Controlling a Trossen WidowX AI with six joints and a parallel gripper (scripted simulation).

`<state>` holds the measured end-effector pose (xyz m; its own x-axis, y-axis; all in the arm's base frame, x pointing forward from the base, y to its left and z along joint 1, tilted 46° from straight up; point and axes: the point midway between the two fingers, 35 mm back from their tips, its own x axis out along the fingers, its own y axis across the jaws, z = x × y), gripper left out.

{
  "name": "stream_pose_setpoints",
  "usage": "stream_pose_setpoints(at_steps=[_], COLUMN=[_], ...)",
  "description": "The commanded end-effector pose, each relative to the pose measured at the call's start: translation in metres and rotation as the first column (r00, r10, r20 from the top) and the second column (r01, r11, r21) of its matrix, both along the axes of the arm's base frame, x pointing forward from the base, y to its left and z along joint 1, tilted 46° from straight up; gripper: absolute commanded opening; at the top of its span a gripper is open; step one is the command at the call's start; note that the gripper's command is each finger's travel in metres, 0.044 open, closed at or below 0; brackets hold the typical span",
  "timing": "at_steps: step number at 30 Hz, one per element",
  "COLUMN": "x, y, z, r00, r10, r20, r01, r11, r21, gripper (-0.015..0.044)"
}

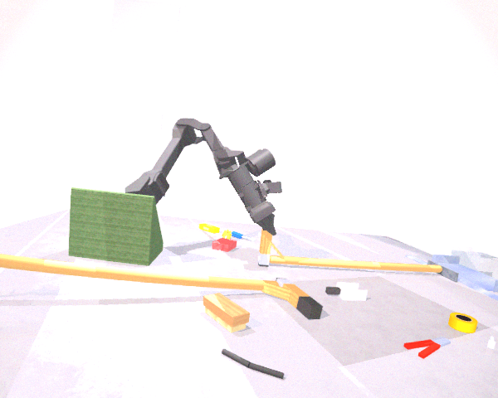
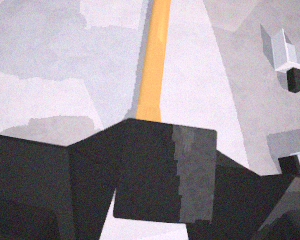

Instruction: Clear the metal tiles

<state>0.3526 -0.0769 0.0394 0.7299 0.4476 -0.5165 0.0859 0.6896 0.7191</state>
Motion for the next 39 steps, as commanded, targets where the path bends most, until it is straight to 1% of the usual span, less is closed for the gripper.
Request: stream_pose_setpoints(at_steps=[1,39], x=[0.011,0.064], y=[-0.006,-0.01], z=[0.002,0.01], r00=[1.0,1.0], r10=[-0.013,-0.019], r20=[0.007,0.009], r01=[0.013,0.019], r11=[1.0,1.0], r21=[-0.007,-0.006], gripper=[0.0,0.0])
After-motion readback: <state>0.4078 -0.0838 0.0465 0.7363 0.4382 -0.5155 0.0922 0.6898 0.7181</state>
